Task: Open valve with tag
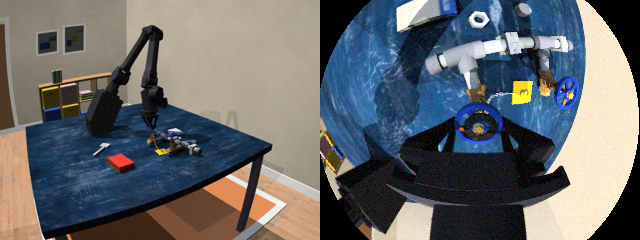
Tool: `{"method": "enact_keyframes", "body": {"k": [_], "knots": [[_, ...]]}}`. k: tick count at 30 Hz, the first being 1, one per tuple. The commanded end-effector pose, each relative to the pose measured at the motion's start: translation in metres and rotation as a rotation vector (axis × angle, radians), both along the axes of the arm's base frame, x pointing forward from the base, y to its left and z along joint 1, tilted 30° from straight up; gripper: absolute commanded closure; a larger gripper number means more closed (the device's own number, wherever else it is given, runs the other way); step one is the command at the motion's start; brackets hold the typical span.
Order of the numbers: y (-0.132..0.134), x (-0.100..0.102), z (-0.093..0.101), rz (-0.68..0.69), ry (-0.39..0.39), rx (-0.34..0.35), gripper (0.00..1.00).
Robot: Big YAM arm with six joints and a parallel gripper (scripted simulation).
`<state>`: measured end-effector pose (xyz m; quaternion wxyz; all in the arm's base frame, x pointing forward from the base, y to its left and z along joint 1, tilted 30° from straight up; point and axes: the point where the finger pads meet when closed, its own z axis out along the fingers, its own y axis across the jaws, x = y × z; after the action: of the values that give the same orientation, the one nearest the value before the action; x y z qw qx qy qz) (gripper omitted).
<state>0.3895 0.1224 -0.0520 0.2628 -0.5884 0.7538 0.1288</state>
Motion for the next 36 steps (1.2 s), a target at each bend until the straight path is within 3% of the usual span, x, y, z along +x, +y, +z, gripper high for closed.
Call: {"method": "enact_keyframes", "body": {"k": [1,20,21,36], "knots": [[-0.0012,0.0038,0.0026,0.073,-0.046,-0.024,1.00],[-0.0012,0.0038,0.0026,0.073,-0.046,-0.025,1.00],[-0.0012,0.0038,0.0026,0.073,-0.046,-0.025,0.00],[-0.0012,0.0038,0.0026,0.073,-0.046,-0.024,0.00]]}}
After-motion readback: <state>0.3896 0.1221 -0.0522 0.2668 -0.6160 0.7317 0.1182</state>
